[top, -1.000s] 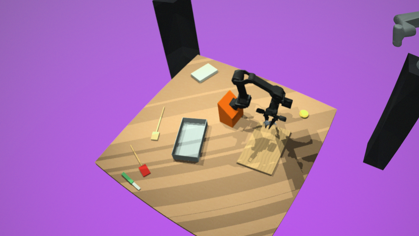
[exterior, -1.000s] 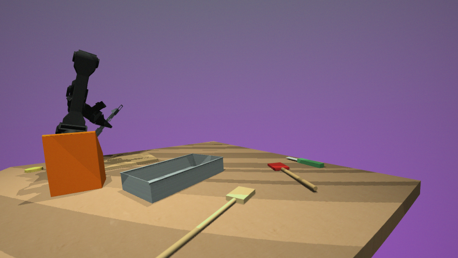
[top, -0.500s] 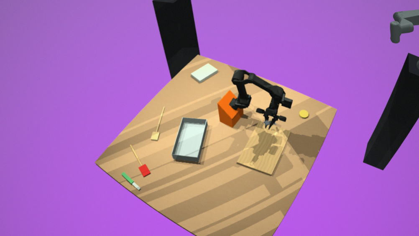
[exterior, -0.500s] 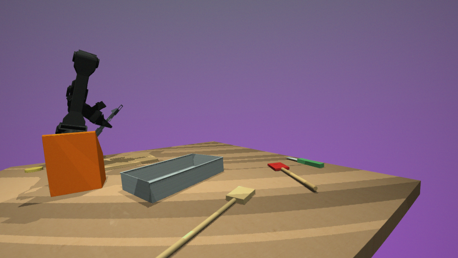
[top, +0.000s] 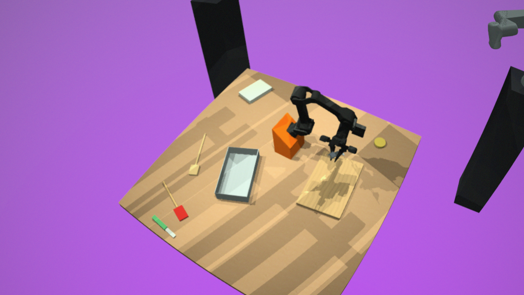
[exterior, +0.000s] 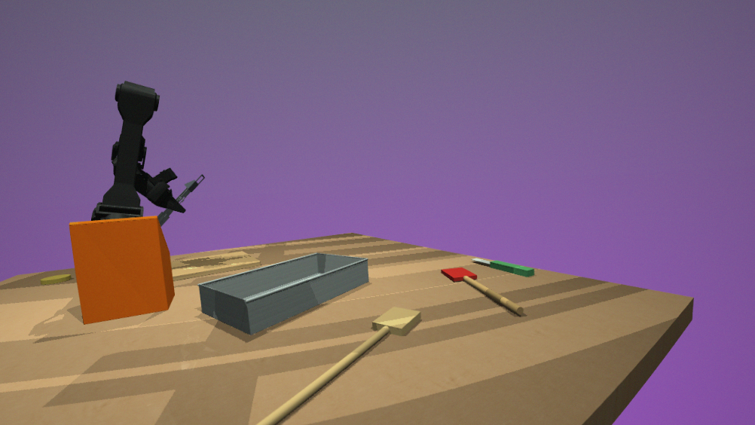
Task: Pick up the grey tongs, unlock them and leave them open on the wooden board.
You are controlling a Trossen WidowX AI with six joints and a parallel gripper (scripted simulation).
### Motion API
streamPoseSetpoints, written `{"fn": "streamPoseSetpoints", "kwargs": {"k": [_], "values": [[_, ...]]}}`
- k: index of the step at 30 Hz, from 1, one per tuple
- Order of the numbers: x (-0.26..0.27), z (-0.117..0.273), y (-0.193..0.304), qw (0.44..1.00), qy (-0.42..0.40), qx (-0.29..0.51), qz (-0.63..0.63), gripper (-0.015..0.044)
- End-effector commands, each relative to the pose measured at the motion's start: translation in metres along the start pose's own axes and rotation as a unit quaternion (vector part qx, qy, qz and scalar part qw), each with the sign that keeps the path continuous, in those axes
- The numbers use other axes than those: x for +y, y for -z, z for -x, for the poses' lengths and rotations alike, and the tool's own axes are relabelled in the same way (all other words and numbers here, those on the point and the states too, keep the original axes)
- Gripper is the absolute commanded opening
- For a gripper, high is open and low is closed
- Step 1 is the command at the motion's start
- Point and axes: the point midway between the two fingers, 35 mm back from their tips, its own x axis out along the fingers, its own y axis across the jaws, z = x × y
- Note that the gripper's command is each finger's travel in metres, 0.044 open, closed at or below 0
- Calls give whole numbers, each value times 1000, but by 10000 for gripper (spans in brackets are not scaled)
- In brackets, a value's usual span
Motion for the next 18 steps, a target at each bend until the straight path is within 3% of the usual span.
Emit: {"fn": "streamPoseSetpoints", "kwargs": {"k": [1,18], "values": [[-4,-5,4,999,23,22,10,-150],[-16,-22,19,986,94,132,37,-150]]}}
